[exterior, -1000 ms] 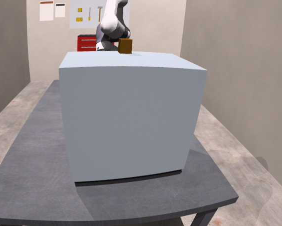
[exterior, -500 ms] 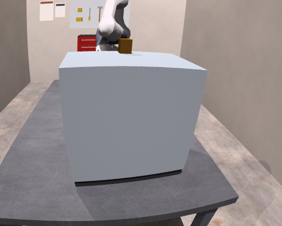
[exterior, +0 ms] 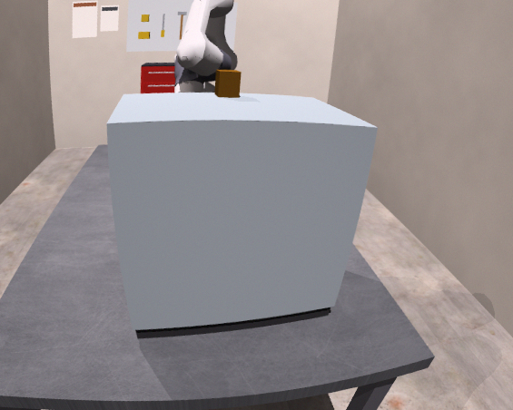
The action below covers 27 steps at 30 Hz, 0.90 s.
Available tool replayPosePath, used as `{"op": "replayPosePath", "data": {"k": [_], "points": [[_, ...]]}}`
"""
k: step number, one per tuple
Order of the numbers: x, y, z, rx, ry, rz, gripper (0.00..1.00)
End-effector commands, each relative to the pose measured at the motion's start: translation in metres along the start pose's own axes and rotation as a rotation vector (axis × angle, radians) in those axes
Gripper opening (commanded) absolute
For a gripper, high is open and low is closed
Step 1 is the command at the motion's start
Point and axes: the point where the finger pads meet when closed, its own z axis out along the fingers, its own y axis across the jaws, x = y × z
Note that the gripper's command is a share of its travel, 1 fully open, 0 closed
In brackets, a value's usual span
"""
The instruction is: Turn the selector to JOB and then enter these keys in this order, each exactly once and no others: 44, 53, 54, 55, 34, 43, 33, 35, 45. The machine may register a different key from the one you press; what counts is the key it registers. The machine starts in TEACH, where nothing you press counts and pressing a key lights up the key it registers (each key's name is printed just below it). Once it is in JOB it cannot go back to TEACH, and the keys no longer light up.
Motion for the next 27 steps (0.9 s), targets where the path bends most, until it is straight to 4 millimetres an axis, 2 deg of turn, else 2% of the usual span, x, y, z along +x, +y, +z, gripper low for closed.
{"op": "replayPosePath", "data": {"k": [1,27], "points": [[0.0009,0.0013,0.0007,-0.006,-0.001,-0.023,0.1],[0.0009,0.0014,0.0051,-0.006,-0.001,-0.023,0.1]]}}
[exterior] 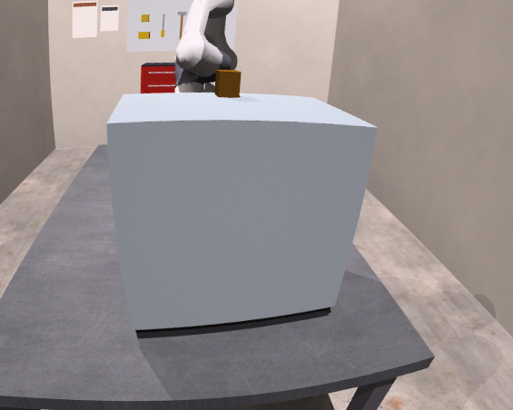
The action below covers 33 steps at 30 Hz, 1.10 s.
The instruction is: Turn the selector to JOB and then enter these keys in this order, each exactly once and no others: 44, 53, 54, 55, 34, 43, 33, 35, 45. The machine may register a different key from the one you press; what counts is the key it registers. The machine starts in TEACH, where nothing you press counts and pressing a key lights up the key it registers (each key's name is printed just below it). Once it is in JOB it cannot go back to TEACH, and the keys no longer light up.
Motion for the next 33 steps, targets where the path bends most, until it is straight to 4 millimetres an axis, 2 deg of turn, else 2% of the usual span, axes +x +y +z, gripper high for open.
{"op": "replayPosePath", "data": {"k": [1,33], "points": [[0.0009,0.0015,0.0021,-0.004,0.002,-0.009,0.1],[0.0009,0.0015,0.0081,-0.004,0.002,-0.009,0.1]]}}
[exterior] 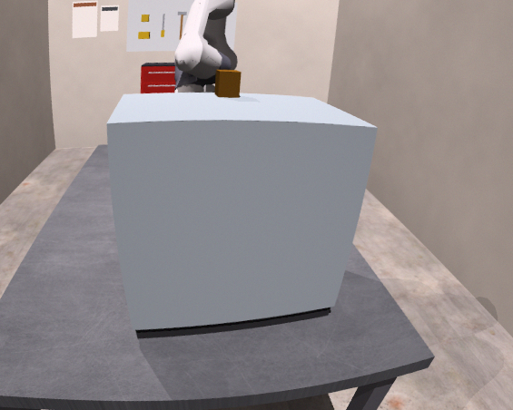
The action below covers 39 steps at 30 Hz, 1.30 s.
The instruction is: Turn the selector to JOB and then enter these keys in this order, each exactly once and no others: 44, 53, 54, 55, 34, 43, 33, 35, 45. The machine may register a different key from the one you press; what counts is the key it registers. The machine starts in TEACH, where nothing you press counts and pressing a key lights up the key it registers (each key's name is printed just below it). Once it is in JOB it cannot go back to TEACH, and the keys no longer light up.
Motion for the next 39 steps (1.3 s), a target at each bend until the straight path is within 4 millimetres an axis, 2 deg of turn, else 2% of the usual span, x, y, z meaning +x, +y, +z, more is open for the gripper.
{"op": "replayPosePath", "data": {"k": [1,39], "points": [[0.0009,0.0016,0.0009,-0.004,0.002,-0.005,0.1],[0.001,0.0016,0.0019,-0.004,0.002,-0.005,0.1]]}}
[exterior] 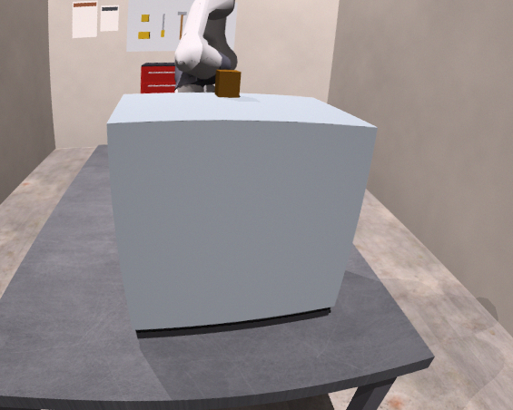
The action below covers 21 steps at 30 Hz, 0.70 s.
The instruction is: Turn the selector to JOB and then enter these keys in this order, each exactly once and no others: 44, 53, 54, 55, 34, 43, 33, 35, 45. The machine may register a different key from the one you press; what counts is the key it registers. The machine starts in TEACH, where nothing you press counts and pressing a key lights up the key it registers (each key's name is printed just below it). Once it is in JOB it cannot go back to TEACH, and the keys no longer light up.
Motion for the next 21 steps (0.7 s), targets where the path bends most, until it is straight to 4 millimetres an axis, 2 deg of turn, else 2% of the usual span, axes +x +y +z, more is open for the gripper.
{"op": "replayPosePath", "data": {"k": [1,21], "points": [[0.0009,0.0016,0.001,-0.004,0.002,-0.004,0.1],[0.0009,0.0017,-0.0009,-0.004,0.002,-0.004,0.1]]}}
